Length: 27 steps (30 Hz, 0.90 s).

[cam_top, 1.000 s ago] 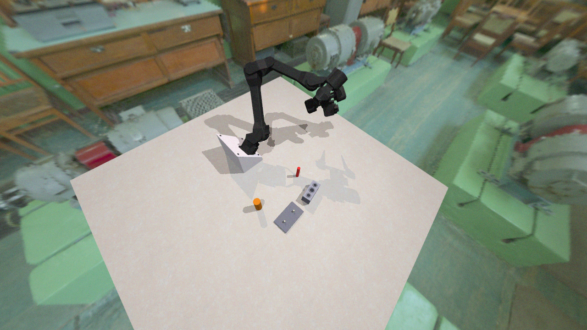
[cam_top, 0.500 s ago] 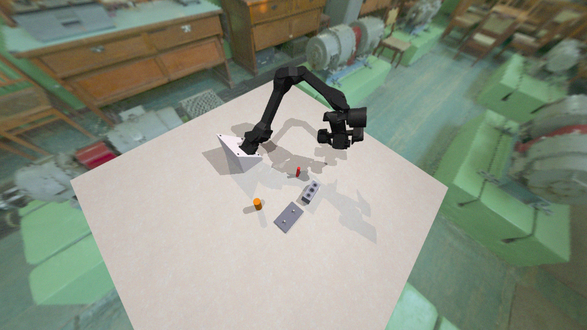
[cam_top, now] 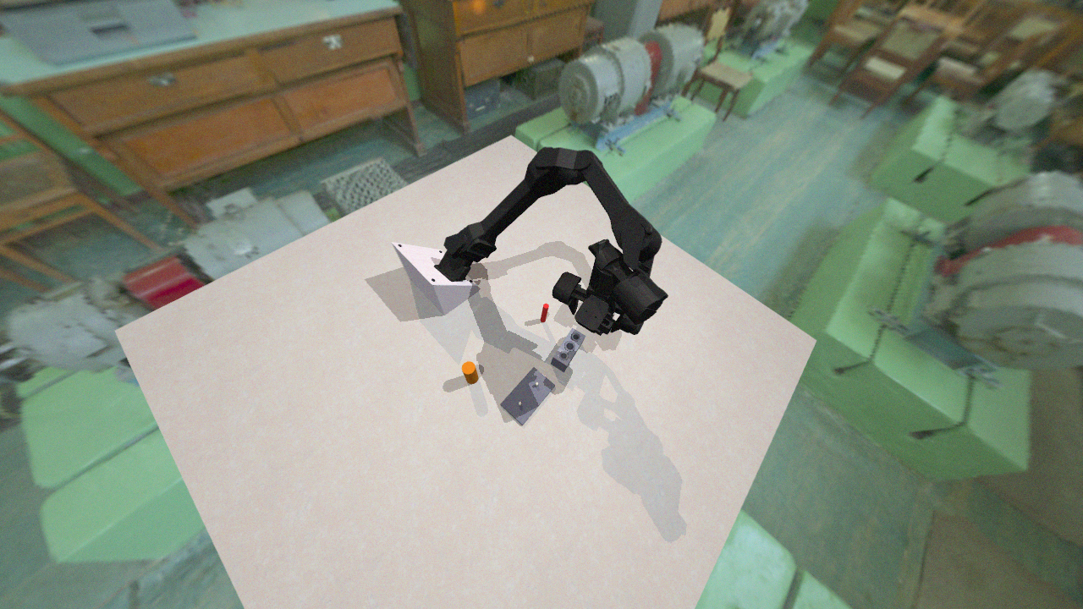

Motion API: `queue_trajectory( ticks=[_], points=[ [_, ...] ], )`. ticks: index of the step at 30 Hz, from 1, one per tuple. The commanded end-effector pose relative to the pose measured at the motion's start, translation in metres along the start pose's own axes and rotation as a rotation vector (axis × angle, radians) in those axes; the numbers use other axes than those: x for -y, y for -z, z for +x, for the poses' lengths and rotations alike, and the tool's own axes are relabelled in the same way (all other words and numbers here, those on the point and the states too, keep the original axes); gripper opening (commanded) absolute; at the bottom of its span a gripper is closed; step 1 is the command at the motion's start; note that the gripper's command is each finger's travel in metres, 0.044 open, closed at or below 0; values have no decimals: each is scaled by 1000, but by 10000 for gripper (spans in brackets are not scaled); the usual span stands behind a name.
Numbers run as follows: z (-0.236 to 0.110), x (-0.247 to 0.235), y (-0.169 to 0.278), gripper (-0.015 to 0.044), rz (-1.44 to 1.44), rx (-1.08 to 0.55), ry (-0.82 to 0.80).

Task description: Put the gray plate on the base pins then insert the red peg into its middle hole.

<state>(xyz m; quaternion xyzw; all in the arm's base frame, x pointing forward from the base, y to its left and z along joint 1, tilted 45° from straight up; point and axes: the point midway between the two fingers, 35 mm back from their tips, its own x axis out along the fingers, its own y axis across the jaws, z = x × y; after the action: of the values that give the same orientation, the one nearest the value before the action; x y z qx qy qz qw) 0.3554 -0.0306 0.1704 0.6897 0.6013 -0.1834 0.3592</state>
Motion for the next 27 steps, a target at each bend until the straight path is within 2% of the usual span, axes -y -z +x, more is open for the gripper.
queue_trajectory(
  ticks=[1, 6, 12, 27],
  points=[
    [-4, 14, -36, 440, 61, 3, 91],
    [-1, 14, -36, 440, 61, 3, 90],
    [59, 20, -36, 440, 60, 1, 89],
    [80, 24, -36, 440, 60, 0, 89]
  ],
)
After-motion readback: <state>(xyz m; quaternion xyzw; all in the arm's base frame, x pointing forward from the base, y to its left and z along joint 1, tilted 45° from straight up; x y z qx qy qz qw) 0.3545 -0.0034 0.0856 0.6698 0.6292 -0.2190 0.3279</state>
